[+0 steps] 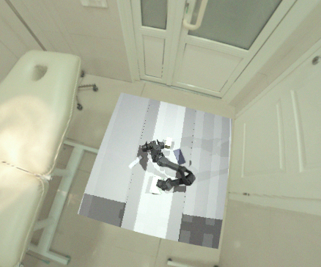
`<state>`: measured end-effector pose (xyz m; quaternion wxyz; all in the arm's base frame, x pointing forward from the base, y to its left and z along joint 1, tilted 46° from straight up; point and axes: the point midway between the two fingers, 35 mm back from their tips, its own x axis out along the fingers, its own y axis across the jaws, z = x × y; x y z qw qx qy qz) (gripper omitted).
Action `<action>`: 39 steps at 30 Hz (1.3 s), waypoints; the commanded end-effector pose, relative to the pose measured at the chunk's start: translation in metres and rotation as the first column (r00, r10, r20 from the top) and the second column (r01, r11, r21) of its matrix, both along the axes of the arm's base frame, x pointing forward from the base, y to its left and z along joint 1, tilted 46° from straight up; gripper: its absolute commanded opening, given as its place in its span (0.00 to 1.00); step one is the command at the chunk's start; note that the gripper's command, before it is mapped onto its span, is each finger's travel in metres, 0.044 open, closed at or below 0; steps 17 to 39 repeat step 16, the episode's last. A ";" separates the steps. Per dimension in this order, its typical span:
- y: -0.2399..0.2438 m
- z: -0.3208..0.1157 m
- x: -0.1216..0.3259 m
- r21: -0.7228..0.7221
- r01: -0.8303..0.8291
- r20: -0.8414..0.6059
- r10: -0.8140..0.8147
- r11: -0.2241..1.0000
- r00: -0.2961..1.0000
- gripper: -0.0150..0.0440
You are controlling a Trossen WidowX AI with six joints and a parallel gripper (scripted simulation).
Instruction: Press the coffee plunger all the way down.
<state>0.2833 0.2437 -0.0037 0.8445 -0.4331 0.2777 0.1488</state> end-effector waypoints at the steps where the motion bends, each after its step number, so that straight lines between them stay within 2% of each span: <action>1: 0.021 0.027 -0.008 0.014 0.003 0.007 -0.003 1.000 1.000 1.00; 5: 0.037 0.061 -0.023 0.007 0.005 0.006 -0.005 1.000 1.000 1.00; 39: 0.037 0.058 -0.023 0.007 0.003 0.005 -0.003 1.000 1.000 1.00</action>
